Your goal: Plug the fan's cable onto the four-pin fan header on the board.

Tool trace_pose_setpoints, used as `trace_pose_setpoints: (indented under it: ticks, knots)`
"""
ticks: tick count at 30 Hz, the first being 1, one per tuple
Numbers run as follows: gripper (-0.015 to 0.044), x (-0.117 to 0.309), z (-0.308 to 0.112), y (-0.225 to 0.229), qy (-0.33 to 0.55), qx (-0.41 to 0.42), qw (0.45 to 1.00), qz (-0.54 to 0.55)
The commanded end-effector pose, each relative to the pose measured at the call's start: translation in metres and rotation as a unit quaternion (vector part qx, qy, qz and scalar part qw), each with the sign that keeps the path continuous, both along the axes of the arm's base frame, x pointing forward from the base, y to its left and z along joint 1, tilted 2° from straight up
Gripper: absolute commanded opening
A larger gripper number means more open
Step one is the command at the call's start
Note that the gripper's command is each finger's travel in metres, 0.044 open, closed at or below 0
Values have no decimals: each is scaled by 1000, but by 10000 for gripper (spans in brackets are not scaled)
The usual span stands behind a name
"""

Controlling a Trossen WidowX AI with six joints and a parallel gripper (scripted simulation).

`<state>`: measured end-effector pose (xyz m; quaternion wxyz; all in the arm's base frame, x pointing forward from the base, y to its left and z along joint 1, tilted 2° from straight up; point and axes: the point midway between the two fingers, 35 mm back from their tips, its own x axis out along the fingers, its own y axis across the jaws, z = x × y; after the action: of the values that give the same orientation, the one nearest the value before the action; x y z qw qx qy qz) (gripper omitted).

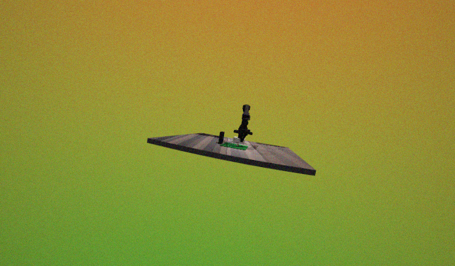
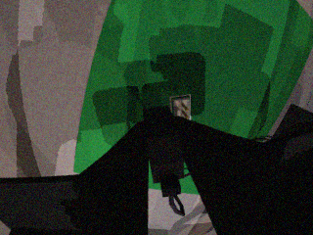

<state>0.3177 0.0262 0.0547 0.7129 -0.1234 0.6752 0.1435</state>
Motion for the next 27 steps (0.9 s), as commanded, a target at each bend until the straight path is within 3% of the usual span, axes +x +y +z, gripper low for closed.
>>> trace_pose_setpoints:
  ticks: [1,27]
  knots:
    - [0,-7,0,-35,-4,-2,1000,1]
    - [0,-2,2,-33,-4,-2,1000,3]
